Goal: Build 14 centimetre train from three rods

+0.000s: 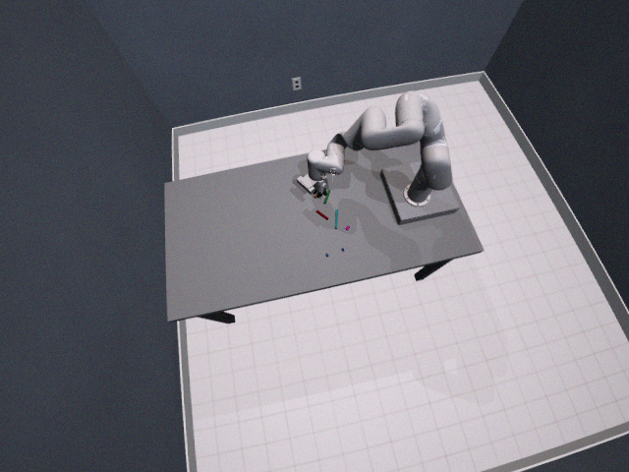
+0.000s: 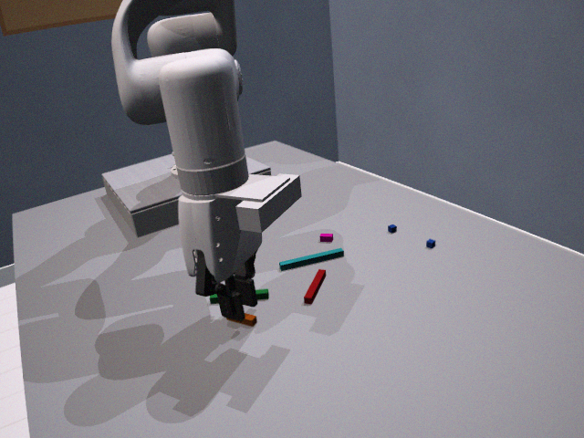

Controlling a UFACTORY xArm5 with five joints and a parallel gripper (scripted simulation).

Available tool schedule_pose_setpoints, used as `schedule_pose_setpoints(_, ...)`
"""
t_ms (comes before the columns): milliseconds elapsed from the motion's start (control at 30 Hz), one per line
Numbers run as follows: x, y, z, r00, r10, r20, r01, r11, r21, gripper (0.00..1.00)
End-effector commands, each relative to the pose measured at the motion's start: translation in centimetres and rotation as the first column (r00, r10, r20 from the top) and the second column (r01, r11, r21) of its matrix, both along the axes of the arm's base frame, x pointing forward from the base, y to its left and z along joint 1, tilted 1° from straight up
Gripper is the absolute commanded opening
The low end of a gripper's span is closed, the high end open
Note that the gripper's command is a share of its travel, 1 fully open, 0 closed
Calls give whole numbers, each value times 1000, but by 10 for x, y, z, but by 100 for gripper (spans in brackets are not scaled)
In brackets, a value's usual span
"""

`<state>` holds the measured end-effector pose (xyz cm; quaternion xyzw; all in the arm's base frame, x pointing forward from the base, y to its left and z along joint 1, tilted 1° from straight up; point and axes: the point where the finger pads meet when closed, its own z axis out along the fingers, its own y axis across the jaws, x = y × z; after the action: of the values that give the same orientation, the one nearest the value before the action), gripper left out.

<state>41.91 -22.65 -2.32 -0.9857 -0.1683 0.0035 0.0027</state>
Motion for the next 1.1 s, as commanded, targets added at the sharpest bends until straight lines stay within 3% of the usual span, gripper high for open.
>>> schedule_pose_setpoints(0,1,-1,1,1000,0,3,0,1000,-2,24)
schedule_pose_setpoints(1067,1,-1,-13,1000,0,3,0,1000,-2,24)
